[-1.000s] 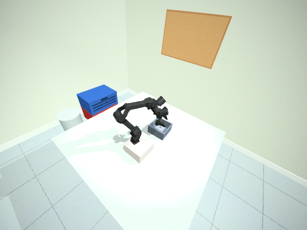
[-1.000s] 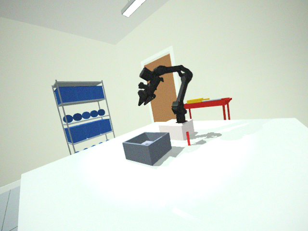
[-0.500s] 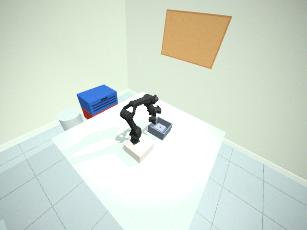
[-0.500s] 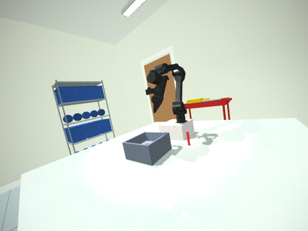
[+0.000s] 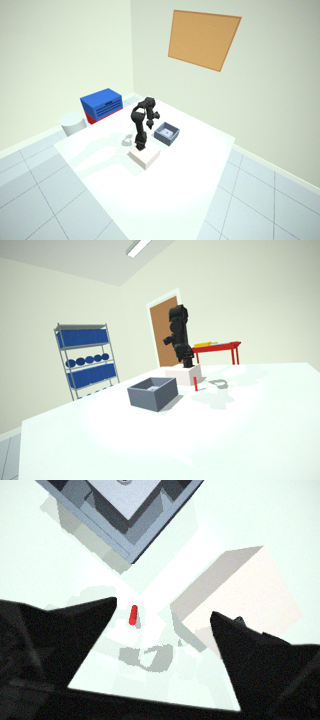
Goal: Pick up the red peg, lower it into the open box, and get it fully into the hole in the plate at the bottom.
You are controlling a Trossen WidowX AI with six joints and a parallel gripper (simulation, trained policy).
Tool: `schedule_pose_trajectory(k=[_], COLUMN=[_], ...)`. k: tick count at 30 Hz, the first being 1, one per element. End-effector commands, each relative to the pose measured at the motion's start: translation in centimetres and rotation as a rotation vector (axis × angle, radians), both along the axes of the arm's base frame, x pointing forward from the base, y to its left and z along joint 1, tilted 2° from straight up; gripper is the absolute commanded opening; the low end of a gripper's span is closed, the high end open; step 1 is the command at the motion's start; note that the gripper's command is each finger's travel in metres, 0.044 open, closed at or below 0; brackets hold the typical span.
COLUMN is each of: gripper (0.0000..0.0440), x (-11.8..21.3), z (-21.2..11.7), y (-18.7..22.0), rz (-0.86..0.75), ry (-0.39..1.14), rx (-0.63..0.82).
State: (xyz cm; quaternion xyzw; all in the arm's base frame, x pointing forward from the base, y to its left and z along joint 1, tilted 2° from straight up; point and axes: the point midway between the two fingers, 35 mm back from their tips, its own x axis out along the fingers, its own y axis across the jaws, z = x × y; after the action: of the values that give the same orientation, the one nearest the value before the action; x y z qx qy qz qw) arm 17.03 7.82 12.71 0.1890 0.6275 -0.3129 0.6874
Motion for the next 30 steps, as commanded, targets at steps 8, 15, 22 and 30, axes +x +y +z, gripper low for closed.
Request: schedule_pose_trajectory(k=[8, 15, 22, 30], gripper=[0.044, 0.044, 0.044, 0.044], x=[-3.1, -3.7, -3.5, -2.9], z=[-3.1, -5.5, -8.3, -11.7], y=[3.5, 4.8, 5.8, 6.6], rz=[0.021, 0.041, 0.06, 0.069], ry=[0.15, 0.185, 0.187, 0.161], rx=[-0.018, -0.021, 0.001, 0.04])
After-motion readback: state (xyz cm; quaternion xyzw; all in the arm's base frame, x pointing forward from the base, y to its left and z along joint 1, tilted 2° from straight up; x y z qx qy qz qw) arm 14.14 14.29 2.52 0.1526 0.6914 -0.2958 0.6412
